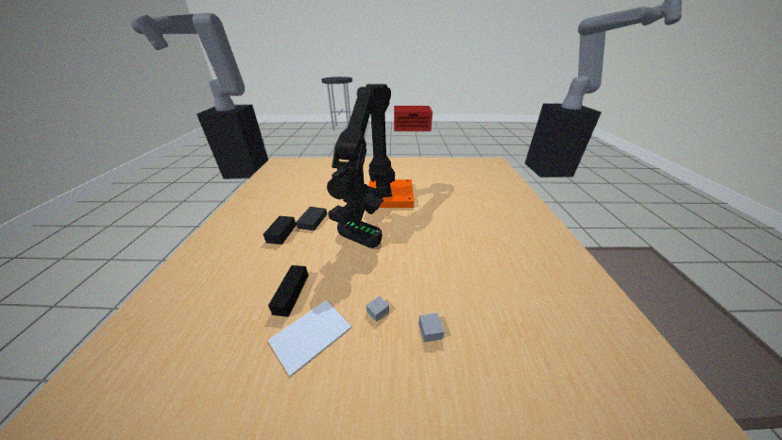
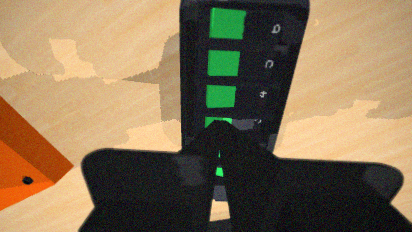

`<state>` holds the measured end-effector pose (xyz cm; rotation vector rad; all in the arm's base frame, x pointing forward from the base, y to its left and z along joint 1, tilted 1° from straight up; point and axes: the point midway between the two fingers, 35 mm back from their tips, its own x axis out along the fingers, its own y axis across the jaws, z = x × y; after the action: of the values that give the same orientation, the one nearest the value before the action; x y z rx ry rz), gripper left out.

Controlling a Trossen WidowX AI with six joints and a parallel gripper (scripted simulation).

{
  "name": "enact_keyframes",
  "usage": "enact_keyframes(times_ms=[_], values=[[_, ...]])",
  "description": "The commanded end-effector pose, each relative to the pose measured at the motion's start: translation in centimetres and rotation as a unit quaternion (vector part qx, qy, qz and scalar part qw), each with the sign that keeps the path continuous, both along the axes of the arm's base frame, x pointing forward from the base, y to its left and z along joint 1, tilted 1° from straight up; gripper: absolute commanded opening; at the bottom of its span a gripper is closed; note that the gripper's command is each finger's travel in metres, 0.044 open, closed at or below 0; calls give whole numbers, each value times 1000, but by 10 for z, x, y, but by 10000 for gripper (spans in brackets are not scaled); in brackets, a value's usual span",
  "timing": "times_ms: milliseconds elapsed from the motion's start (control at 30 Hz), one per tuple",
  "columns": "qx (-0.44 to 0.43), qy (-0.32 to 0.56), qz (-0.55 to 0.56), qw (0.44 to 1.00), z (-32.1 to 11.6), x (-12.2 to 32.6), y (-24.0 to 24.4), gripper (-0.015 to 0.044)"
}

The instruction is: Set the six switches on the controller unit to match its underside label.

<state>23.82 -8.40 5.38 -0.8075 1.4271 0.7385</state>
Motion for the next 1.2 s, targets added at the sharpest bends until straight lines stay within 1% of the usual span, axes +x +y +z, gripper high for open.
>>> enact_keyframes(times_ms=[0,1033,1100,1167], values=[[3,5,-1,1000,-4,-2,1,0],[3,5,-1,1000,-4,-2,1,0],[2,4,0,1000,6,-1,1,0],[3,5,-1,1000,31,-2,2,0]])
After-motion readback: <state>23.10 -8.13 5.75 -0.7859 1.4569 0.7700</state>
